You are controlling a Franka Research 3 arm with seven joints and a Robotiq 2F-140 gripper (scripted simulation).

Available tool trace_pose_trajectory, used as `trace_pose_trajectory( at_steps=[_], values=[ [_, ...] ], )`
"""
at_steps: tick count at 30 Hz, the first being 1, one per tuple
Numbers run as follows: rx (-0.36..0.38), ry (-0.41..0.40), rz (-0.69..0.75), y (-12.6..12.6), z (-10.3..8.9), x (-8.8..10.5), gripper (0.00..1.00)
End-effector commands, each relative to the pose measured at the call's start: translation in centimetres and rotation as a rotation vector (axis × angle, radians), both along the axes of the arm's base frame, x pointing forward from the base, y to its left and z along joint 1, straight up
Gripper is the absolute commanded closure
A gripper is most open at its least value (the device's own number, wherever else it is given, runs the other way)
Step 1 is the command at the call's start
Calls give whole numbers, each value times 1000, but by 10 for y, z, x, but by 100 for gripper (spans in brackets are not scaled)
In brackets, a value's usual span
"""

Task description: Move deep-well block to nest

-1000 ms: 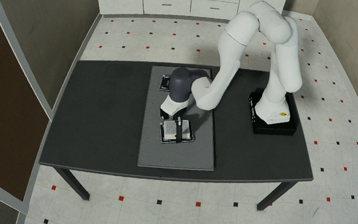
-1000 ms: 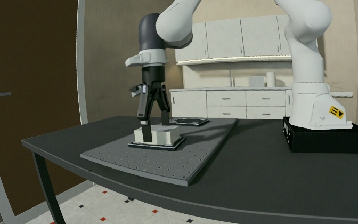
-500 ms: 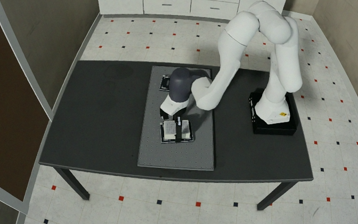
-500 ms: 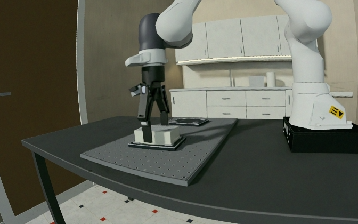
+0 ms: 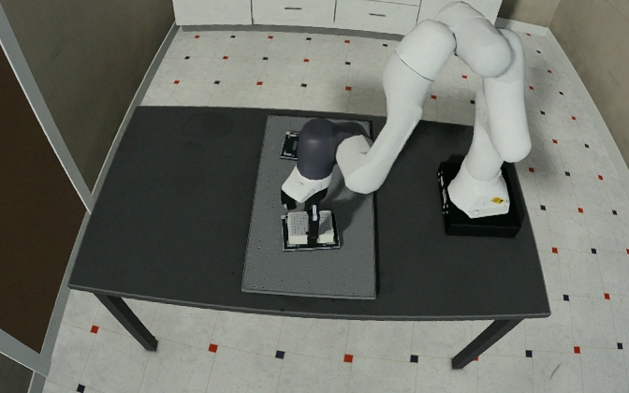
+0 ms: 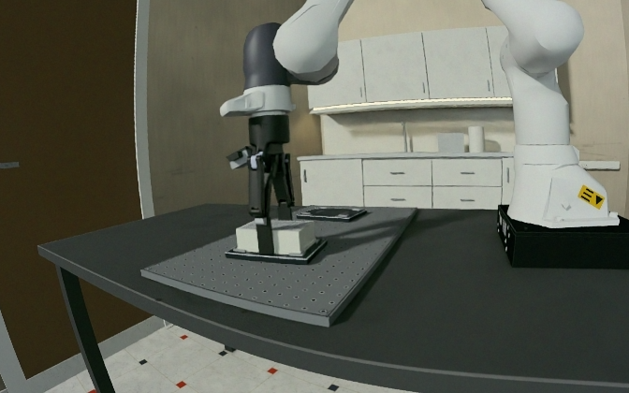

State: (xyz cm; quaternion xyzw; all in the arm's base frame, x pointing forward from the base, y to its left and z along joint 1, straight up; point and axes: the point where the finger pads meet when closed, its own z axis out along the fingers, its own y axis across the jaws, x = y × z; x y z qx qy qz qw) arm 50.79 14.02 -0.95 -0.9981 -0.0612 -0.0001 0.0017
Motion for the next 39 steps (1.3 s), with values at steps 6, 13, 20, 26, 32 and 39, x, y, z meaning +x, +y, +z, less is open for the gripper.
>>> trace_pose_trajectory(
  at_steps=[6, 13, 20, 26, 32, 39],
  values=[
    [0, -1, -5, 0, 0, 1, 37],
    [0, -1, -5, 0, 0, 1, 38],
    [0, -1, -5, 0, 0, 1, 39],
    [0, -1, -5, 0, 0, 1, 40],
    [0, -1, -5, 0, 0, 1, 40],
    [0, -1, -5, 0, 5, 1, 40]
  ],
)
